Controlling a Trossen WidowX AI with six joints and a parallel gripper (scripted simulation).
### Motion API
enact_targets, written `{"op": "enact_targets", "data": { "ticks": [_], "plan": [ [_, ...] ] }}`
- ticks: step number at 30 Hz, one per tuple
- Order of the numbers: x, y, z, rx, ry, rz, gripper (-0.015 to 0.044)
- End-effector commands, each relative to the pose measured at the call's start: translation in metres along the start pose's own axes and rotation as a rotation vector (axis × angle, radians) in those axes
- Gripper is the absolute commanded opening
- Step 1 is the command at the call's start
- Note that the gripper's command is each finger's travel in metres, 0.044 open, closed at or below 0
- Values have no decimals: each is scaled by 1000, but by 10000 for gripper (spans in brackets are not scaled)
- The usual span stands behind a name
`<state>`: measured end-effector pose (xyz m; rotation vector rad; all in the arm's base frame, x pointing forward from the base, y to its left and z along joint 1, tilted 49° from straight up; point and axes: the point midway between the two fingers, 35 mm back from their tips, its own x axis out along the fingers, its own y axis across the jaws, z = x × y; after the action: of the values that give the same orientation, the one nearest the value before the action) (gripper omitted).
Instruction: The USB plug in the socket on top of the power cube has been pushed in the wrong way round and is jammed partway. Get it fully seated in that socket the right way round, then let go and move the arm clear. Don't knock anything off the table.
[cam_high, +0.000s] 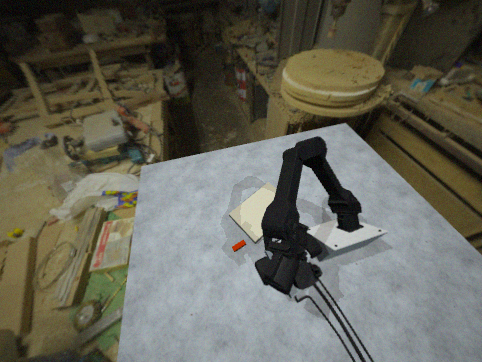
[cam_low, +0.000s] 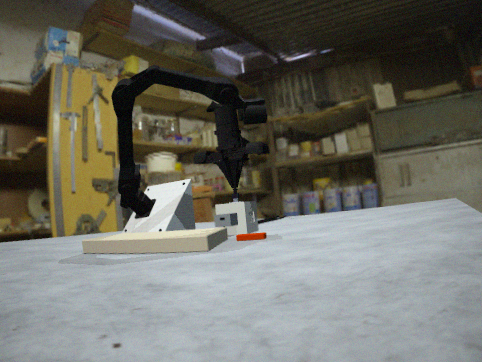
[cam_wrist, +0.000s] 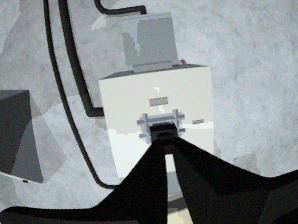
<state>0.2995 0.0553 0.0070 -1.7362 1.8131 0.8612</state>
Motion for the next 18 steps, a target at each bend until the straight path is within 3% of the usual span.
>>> {"op": "enact_targets", "data": {
  "ticks": [1, 18],
  "plan": [
    [1, 0, 0, -3, 0, -1, 0],
    [3, 0, -1, -3, 1, -1, 0]
  ]
}}
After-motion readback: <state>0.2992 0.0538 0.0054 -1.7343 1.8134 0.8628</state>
